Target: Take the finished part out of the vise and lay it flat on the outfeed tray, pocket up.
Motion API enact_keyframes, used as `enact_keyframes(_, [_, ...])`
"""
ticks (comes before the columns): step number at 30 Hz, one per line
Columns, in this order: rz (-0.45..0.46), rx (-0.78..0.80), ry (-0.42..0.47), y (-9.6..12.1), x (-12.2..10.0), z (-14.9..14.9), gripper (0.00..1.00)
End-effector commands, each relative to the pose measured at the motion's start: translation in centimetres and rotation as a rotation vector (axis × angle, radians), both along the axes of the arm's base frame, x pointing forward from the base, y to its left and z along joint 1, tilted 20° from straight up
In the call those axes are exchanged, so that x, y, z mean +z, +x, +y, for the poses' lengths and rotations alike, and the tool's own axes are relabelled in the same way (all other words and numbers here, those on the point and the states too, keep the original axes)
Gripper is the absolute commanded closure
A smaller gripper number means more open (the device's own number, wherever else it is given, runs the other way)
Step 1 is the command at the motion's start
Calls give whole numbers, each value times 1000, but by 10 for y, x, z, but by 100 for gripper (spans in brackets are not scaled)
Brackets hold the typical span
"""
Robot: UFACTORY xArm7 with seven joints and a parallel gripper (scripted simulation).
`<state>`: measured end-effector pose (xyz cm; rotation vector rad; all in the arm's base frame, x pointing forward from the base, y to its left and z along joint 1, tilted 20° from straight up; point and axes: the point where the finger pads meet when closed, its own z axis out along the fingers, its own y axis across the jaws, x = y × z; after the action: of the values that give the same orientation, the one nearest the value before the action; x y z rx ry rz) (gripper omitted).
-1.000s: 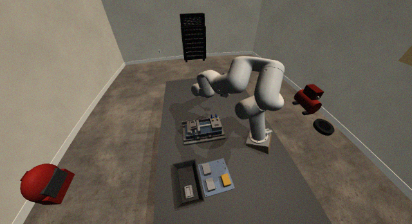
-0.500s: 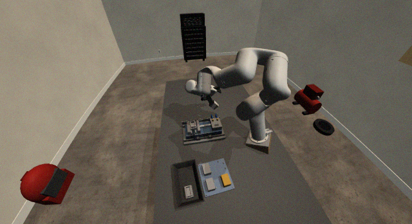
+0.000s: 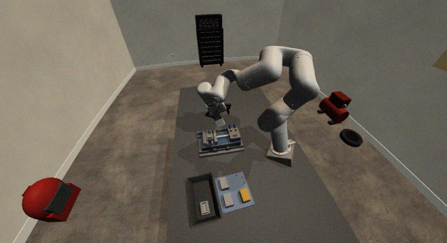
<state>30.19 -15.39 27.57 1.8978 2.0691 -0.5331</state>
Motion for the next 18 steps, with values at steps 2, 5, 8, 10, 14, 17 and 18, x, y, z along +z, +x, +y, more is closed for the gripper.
enact_keyframes(2, [-113, 36, 83, 30, 0, 25, 0])
enact_keyframes(5, [-169, 52, 130, 43, 2, 40, 0])
enact_keyframes(8, [-216, 64, 171, 55, 5, 53, 0])
enact_keyframes(10, [-254, 73, 205, 64, 8, 63, 0])
enact_keyframes(14, [-305, 84, 253, 76, 13, 78, 0])
enact_keyframes(17, [-330, 89, 276, 82, 15, 85, 0])
enact_keyframes(18, [-330, 89, 277, 82, 15, 85, 0])
